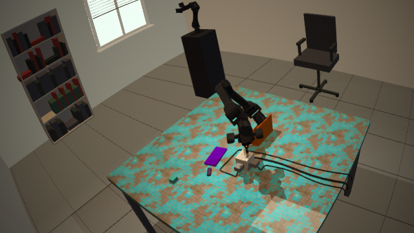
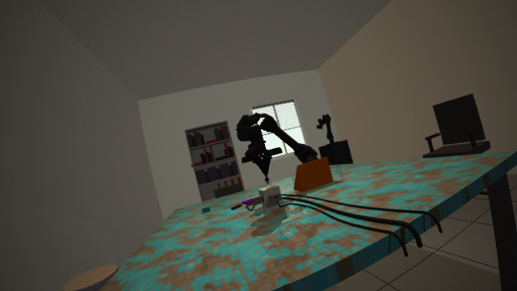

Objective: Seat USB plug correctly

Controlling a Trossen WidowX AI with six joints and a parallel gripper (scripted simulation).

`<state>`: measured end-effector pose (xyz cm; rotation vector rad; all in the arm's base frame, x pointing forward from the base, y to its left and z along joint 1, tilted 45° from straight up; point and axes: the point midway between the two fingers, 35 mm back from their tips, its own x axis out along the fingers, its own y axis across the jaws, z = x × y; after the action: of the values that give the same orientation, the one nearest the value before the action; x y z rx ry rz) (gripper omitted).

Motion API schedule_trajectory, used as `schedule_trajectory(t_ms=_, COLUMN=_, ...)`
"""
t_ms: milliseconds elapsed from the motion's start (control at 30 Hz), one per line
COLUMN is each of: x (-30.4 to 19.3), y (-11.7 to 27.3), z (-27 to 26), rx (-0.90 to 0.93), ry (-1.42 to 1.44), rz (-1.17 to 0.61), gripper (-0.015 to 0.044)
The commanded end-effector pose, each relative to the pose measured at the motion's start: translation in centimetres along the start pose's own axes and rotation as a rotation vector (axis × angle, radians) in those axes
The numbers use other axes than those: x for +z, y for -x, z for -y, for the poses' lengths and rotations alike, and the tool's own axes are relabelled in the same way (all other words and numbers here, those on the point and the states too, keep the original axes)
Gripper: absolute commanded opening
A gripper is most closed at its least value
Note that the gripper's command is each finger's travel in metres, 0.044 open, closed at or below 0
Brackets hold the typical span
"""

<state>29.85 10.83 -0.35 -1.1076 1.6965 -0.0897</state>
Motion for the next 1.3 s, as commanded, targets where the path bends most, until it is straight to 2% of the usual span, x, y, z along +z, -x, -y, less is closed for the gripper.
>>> schedule_trajectory(t_ms=0, x=-0.01, y=-0.02, z=-0.02, rx=0.001, ry=0.100, rz=0.000, gripper=0.0000)
schedule_trajectory(t_ms=900, x=-0.01, y=-0.03, z=-0.02, rx=0.001, ry=0.802, rz=0.000, gripper=0.0000)
schedule_trajectory(t_ms=1267, x=-0.01, y=-0.03, z=-0.02, rx=0.001, ry=0.820, rz=0.000, gripper=0.0000)
